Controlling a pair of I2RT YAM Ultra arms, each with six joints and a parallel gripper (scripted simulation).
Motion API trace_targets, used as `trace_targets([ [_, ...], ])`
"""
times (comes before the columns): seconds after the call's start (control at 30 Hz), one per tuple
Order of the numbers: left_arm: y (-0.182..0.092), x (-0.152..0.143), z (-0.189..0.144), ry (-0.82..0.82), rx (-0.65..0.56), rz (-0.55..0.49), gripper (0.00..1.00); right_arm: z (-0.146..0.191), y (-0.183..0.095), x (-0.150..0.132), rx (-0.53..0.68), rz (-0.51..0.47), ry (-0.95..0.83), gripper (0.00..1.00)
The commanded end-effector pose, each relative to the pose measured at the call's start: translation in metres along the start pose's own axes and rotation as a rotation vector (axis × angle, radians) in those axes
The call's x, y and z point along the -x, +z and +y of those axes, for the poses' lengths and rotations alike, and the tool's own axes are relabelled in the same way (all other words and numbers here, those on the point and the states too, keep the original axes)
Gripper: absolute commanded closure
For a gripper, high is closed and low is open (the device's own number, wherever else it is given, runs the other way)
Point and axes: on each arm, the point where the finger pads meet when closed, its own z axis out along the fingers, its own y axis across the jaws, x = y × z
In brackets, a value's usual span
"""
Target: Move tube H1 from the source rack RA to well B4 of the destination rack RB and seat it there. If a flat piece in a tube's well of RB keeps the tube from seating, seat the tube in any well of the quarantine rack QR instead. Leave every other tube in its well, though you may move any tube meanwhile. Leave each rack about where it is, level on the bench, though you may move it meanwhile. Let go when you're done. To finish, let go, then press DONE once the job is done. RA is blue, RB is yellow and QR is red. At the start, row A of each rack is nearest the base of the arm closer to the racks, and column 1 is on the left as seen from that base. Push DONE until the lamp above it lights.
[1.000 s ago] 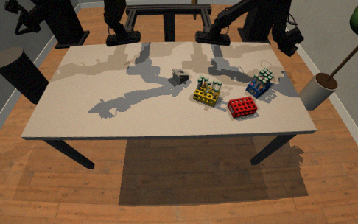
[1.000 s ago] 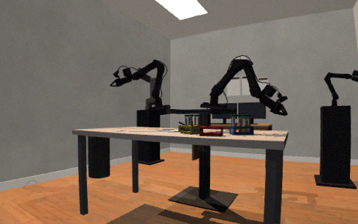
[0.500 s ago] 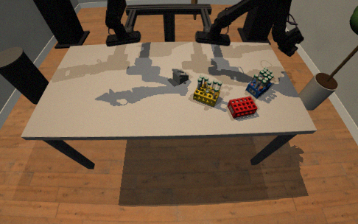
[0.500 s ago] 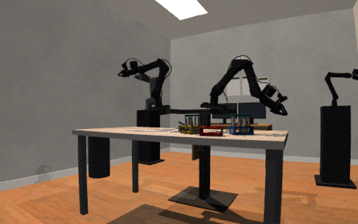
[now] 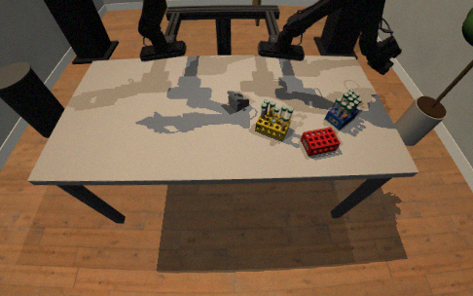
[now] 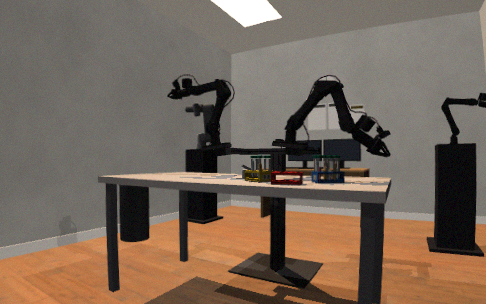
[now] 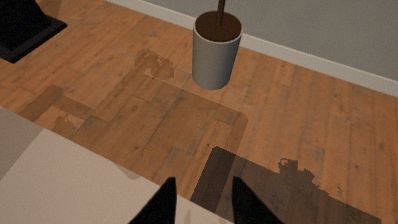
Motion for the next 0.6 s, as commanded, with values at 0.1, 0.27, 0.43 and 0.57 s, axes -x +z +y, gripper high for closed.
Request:
trace_targets([
  [0.1, -0.0010, 0.0092, -0.0021, -0.009, -0.005, -0.019, 0.70, -0.0128, -0.0113, 0.0180, -0.037, -0.012, 0.015, 1.00],
  [0.27, -0.0010, 0.0092, -0.0021, -0.009, -0.005, -0.019, 0.70, -0.0138, -0.0117, 0.0188, -0.040, -0.013, 0.015, 1.00],
  [0.43, -0.0010, 0.0092, -0.0021, -0.009, -0.005, -0.019, 0.70, -0.0138, -0.0117, 0.0188, -0.040, -0.013, 0.015, 1.00],
  [0.57, -0.0010, 0.0092, -0.0021, -0.009, -0.005, -0.019, 0.70, -0.0138, -0.0117, 0.0188, -0.040, -0.013, 0.015, 1.00],
])
